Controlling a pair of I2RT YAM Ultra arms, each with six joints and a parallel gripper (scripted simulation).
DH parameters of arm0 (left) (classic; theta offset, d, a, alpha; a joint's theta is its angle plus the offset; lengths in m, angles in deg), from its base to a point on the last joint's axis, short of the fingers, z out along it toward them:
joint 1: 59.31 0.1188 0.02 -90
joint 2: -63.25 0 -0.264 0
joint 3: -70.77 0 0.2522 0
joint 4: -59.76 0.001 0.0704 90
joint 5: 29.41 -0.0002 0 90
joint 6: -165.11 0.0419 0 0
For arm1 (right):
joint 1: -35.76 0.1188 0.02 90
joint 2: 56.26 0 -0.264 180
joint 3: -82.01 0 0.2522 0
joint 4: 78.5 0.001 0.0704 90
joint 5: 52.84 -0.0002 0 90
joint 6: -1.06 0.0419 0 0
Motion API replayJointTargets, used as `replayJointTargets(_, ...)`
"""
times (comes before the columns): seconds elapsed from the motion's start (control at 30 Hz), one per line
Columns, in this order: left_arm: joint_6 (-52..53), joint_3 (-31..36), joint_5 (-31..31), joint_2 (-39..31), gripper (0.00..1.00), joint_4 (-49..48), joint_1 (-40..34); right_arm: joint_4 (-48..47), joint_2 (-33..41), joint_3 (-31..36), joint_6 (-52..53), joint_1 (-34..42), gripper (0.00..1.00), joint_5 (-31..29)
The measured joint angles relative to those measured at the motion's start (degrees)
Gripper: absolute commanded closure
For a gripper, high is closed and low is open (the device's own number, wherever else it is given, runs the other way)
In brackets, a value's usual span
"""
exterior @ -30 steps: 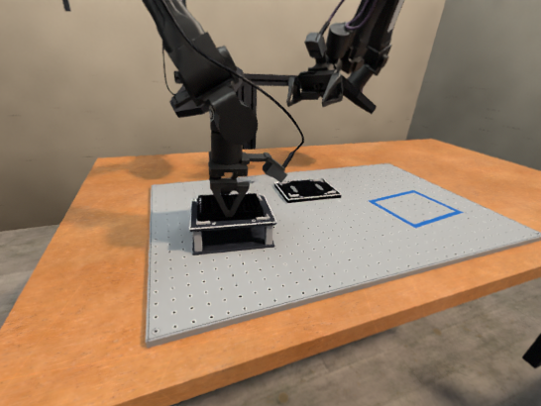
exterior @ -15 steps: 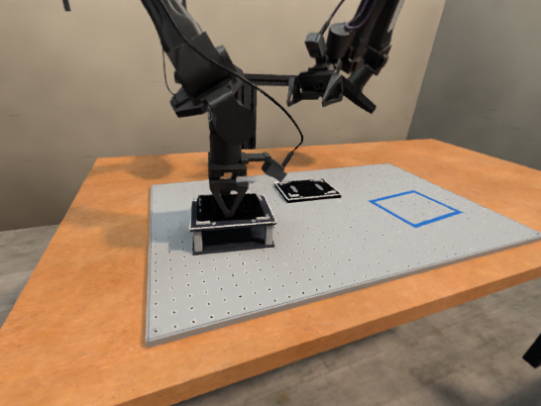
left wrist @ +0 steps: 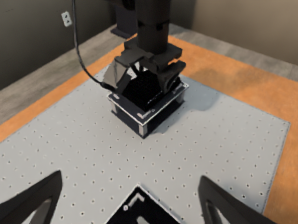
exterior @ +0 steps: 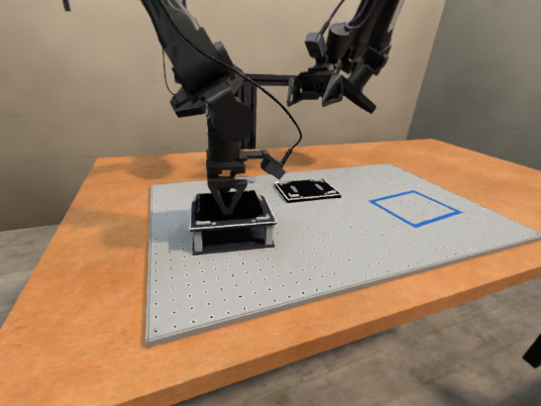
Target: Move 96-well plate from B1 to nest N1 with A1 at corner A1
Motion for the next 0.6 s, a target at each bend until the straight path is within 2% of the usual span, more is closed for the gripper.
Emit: replayJointTargets(0.6, 0.0, 0.0, 0.0, 0.0, 0.00, 0.0, 0.0, 0.3, 0.3, 0.5, 0.5, 0.0, 0.21, 1.1)
